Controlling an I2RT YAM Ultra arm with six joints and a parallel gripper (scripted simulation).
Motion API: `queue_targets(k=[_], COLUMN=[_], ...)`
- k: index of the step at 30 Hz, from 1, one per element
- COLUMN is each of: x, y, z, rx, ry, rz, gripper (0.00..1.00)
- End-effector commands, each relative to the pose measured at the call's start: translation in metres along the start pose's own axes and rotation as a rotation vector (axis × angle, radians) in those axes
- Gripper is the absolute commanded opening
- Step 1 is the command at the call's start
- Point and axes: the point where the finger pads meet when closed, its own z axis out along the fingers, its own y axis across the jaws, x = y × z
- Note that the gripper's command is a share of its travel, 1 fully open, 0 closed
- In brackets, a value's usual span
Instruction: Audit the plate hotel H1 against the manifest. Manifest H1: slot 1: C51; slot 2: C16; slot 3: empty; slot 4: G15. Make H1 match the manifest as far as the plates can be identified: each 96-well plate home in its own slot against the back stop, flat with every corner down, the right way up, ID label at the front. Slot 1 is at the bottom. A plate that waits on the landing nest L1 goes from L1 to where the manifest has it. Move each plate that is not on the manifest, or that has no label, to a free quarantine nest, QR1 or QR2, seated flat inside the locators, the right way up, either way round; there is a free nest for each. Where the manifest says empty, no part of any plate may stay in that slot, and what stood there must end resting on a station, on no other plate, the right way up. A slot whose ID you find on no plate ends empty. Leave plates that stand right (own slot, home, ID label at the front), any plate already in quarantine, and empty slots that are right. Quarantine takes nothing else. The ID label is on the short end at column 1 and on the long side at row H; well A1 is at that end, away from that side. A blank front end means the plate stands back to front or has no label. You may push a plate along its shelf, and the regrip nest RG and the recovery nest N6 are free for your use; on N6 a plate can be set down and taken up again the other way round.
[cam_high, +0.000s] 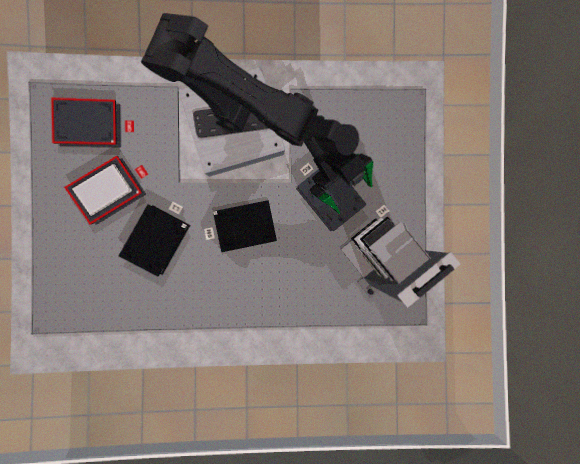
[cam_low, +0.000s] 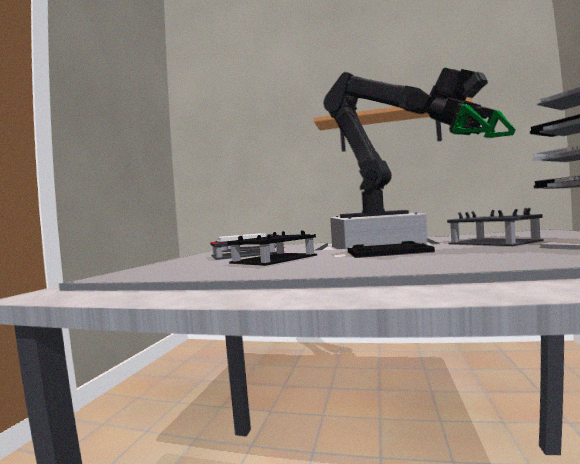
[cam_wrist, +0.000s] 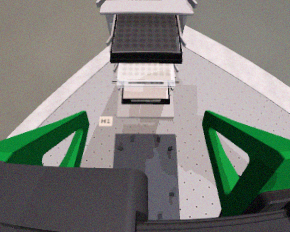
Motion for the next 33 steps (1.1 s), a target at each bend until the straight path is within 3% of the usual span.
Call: queue_targets(k=[1, 21, 33], x=[-0.006, 0.019, 0.015], y=[0.0, 0.001, 0.001], z=[0.0, 0.016, 0.032], rx=[-0.001, -0.001, -0.001], ry=[-0.029, -0.029, -0.03], rz=[0.014, 0.014, 0.014], gripper=[1.0, 1.0, 1.0])
